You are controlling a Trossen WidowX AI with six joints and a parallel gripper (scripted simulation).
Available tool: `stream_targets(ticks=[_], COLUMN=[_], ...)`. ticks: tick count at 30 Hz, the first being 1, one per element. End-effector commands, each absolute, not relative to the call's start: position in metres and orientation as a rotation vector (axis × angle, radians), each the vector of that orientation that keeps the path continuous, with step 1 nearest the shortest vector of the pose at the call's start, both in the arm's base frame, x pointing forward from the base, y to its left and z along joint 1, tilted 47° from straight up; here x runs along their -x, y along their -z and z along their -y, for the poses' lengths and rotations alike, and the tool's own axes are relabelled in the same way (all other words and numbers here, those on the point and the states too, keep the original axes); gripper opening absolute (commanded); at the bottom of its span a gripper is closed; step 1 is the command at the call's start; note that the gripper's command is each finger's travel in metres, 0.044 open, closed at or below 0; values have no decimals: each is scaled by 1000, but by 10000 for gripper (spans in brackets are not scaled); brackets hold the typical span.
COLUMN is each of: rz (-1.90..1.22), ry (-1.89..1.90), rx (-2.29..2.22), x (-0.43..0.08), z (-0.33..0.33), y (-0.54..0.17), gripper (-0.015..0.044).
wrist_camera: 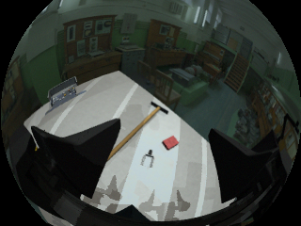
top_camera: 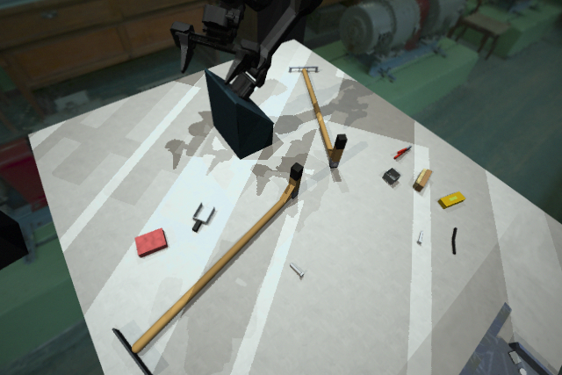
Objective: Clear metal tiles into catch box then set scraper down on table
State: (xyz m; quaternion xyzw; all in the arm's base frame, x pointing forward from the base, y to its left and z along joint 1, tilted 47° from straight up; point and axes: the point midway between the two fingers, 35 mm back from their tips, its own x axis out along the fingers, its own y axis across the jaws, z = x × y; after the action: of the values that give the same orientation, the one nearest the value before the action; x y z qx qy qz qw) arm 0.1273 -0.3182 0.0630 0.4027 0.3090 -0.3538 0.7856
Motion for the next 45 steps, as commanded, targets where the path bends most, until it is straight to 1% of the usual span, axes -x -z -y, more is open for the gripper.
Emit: stream_targets(ticks=[1,8,40,45], rz=[-643,-617,-617,-645], ry=[799,836,836,797], rx=[-938,-983,-983,-930], x=[-111,-96,-96,-109], z=[320,324,324,321], y=[-52,-47,-47,-51], gripper=[440,440,440,440])
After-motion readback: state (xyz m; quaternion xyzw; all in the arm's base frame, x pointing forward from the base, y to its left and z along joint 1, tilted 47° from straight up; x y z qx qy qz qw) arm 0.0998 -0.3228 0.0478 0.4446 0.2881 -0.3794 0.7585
